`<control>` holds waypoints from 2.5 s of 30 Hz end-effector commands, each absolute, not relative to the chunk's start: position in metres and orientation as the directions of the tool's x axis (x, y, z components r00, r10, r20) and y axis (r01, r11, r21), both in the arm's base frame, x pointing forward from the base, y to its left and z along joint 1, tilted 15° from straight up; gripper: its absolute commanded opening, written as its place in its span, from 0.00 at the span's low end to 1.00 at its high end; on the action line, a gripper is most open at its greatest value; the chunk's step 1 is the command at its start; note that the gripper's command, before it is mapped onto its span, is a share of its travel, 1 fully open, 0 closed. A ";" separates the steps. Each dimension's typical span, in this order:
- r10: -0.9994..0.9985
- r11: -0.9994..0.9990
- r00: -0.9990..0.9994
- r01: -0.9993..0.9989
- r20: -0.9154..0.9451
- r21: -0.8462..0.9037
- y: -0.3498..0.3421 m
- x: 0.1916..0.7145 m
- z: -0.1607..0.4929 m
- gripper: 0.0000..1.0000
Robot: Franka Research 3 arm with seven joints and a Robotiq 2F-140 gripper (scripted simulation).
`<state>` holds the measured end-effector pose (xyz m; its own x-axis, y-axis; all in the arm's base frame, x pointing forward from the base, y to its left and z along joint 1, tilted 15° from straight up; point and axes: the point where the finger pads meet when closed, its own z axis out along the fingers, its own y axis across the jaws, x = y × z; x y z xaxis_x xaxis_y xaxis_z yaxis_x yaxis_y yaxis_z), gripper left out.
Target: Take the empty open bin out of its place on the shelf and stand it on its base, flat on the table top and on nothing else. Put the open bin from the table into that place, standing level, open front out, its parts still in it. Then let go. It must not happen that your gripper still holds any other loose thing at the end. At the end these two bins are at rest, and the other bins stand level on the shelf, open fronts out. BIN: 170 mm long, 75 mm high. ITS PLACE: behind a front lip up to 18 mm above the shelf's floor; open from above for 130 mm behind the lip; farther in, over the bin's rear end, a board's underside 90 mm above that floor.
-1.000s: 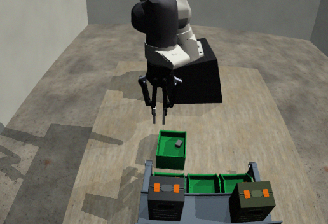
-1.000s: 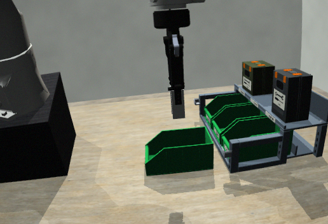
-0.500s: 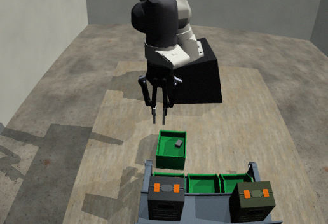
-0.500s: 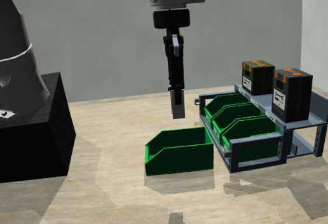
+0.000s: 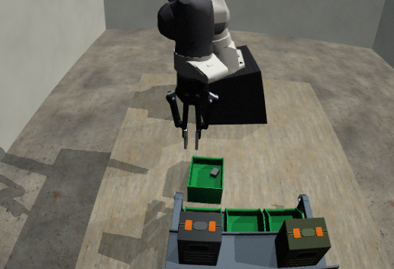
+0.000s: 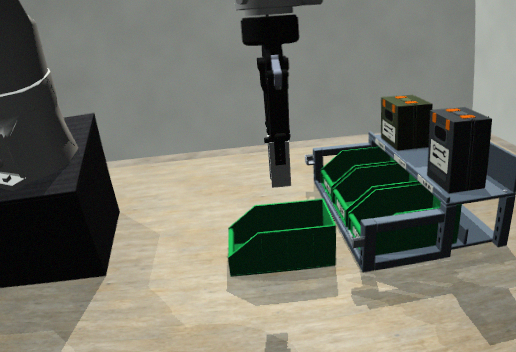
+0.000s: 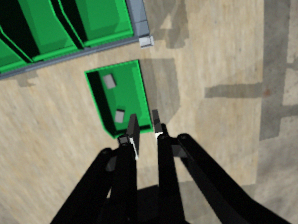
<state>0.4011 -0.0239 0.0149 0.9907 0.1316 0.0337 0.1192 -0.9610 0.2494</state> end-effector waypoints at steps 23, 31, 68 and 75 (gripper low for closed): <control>0.128 -0.961 0.991 0.115 0.037 0.250 -0.032 0.405 -0.016 0.15; 0.128 -0.961 0.991 0.115 0.037 0.250 -0.036 0.406 -0.028 0.15; 0.128 -0.962 0.991 0.115 0.037 0.250 -0.041 0.407 -0.051 0.15; 0.128 -0.962 0.991 0.115 0.037 0.250 -0.041 0.408 -0.051 0.15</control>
